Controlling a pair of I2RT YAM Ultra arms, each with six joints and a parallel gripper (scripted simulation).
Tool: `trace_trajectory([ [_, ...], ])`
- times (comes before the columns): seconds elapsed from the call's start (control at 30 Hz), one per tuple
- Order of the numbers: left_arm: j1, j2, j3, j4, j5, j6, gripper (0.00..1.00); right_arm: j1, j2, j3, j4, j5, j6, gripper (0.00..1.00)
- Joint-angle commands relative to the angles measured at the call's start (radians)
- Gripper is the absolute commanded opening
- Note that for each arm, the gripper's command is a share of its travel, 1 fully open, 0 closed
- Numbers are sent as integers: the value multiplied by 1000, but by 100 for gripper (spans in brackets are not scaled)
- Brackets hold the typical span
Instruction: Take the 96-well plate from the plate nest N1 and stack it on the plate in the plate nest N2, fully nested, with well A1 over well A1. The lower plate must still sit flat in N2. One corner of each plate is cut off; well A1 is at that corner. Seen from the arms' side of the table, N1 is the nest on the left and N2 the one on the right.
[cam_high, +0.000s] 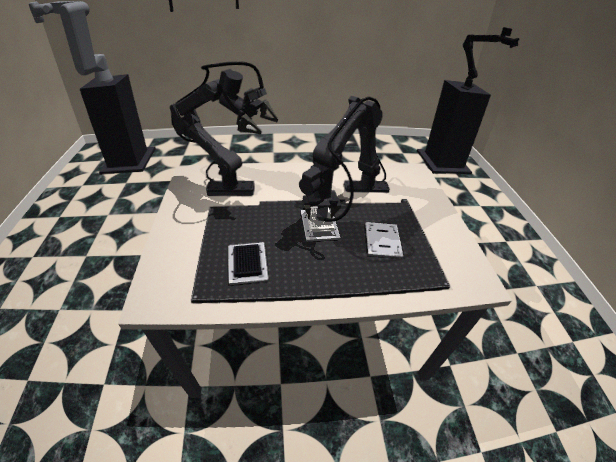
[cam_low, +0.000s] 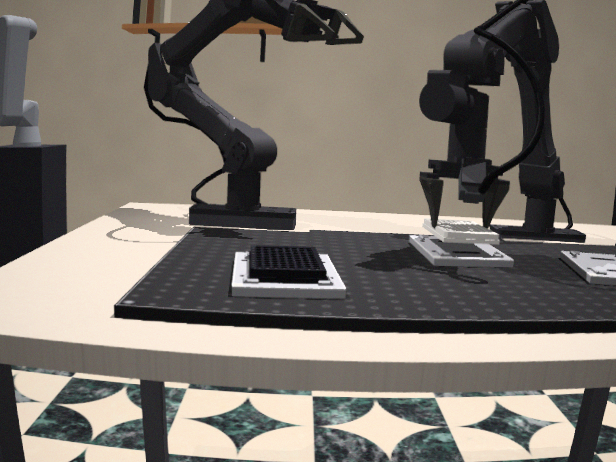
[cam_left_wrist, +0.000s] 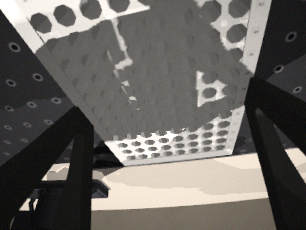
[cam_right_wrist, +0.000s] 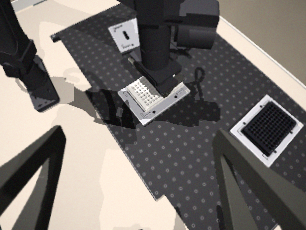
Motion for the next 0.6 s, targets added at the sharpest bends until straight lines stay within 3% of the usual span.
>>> trace_trajectory([
  [0.0, -5, -5, -24, 17, -14, -7, 78, -9, -3, 16, -19, -2, -4, 100],
  [0.57, -3, 28, -75, 97, 2, 5, 78, -9, -3, 16, -19, -2, -4, 100],
])
